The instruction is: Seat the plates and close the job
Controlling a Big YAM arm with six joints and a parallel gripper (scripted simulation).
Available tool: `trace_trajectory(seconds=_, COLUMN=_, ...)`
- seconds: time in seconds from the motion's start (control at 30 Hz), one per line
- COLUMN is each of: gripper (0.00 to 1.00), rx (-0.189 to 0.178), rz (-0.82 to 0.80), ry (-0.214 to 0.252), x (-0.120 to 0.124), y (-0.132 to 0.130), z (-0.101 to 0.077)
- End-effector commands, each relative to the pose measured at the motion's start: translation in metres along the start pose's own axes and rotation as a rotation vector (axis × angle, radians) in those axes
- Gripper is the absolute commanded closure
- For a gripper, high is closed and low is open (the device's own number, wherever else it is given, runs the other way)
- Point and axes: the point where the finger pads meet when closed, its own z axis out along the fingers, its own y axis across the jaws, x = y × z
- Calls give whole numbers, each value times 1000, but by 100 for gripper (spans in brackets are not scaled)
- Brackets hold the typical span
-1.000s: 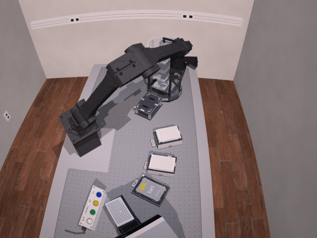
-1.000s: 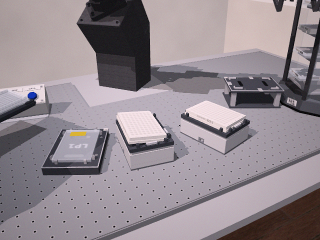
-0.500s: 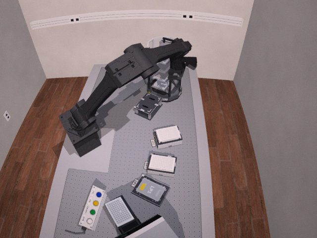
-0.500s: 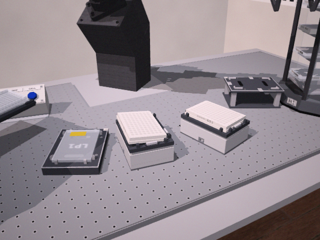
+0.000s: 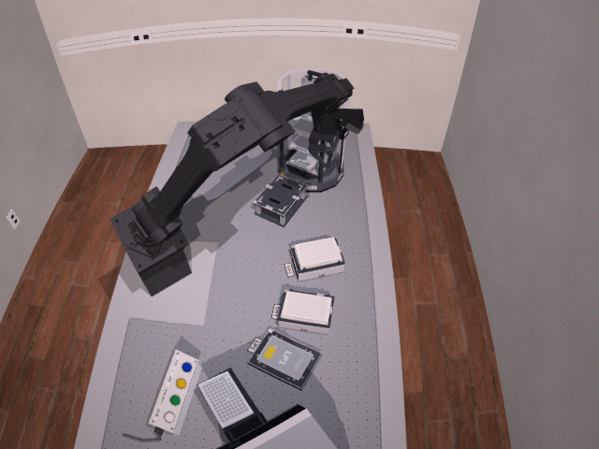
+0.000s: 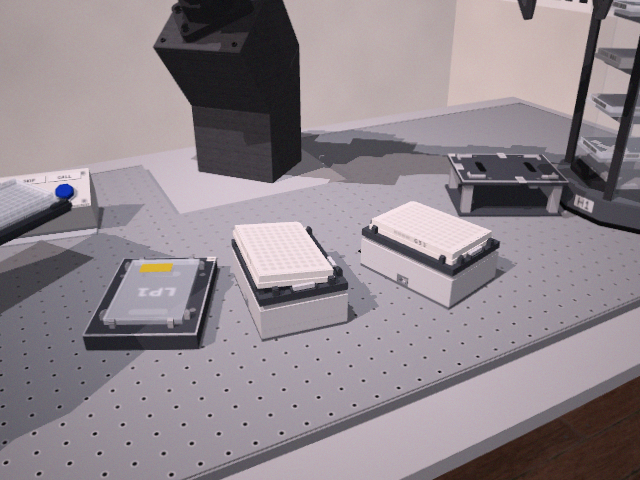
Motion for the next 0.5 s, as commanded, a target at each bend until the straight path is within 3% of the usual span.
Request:
trace_trajectory(seconds=0.0, gripper=0, rx=-29, rz=36, ry=-17, x=-4, y=0, z=-10)
trace_trajectory(seconds=0.47, gripper=0, rx=-33, rz=22, ry=-19, x=18, y=-13, z=-16)
